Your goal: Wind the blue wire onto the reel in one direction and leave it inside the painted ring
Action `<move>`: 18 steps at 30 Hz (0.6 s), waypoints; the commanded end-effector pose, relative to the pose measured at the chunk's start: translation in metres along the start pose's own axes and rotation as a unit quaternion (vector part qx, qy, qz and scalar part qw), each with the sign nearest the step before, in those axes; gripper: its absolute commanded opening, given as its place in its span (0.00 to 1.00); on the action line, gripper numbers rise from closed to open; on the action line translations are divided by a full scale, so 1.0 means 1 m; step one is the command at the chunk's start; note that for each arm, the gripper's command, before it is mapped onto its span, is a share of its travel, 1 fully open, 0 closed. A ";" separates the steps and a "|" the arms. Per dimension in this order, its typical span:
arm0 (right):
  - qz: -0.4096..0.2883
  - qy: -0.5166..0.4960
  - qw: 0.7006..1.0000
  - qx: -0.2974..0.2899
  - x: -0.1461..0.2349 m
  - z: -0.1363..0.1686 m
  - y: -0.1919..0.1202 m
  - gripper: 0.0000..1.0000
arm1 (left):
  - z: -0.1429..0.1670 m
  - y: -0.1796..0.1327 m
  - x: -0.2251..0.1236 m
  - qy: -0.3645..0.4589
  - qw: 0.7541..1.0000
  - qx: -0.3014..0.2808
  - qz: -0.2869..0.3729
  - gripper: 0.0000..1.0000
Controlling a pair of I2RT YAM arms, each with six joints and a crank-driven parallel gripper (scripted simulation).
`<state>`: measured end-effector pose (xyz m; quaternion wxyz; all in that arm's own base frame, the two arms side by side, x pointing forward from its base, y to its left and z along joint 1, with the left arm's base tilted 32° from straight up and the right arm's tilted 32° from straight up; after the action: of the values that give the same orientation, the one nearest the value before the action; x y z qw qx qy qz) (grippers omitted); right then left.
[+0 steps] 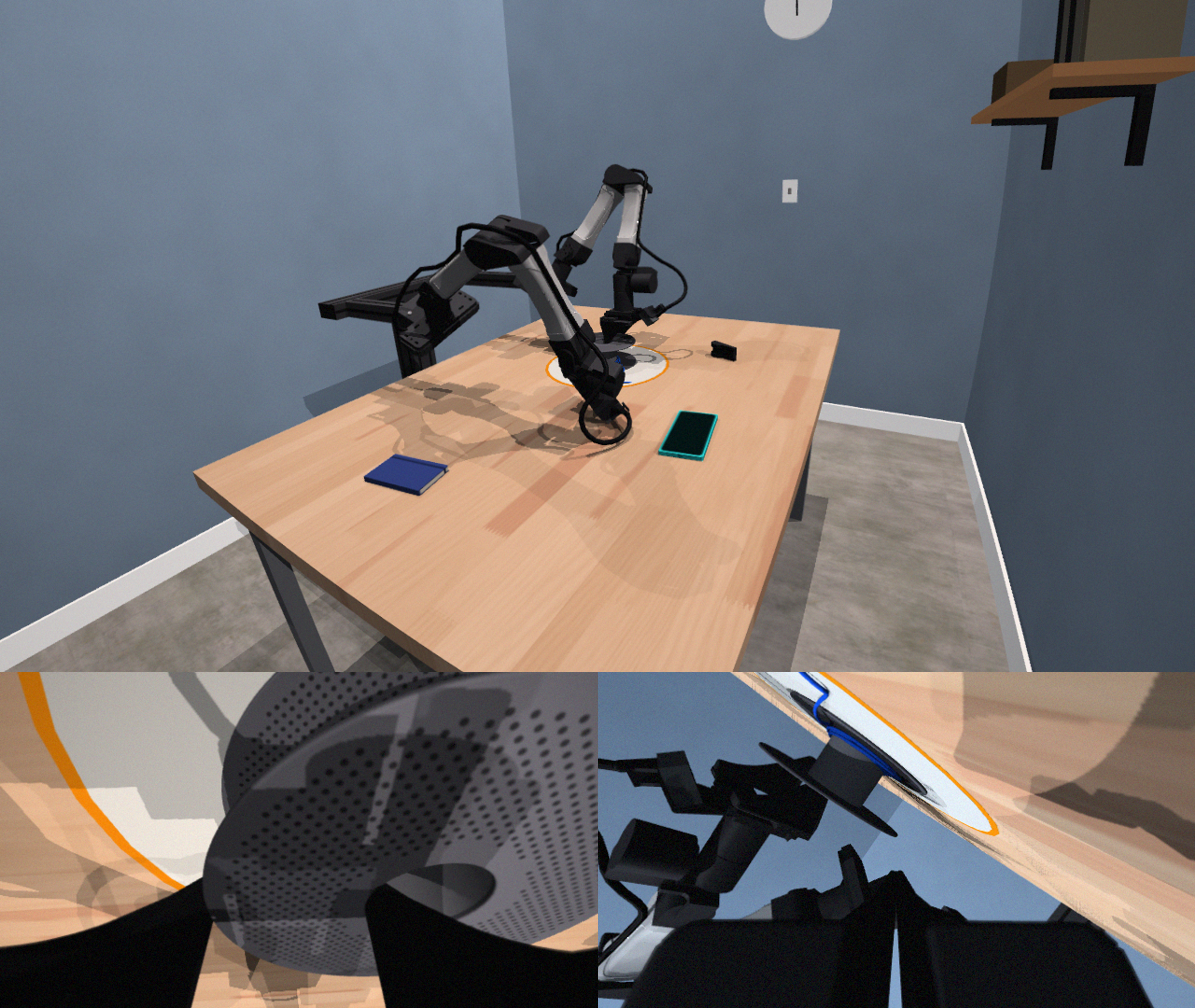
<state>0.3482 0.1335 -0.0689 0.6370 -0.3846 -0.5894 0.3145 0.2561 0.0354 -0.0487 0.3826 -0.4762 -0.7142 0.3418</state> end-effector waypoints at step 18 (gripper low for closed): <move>0.064 0.077 0.995 -0.029 -0.055 -0.022 0.016 0.00 | 0.027 0.011 -0.056 -0.505 0.863 0.017 -0.013 0.70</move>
<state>0.3485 0.1325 -0.0691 0.6348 -0.3839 -0.5917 0.3154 0.2148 -0.0250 -0.0889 0.1152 -0.2892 -0.7711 0.5554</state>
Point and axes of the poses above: on each arm, the point where the finger pads meet when closed, its own y axis out along the fingers, its own x axis across the jaws, z = x × y, the point moved 1 cm from there along -y, back along the fingers, and after that the axes turned 14 degrees about -y, right-handed, at the moved point
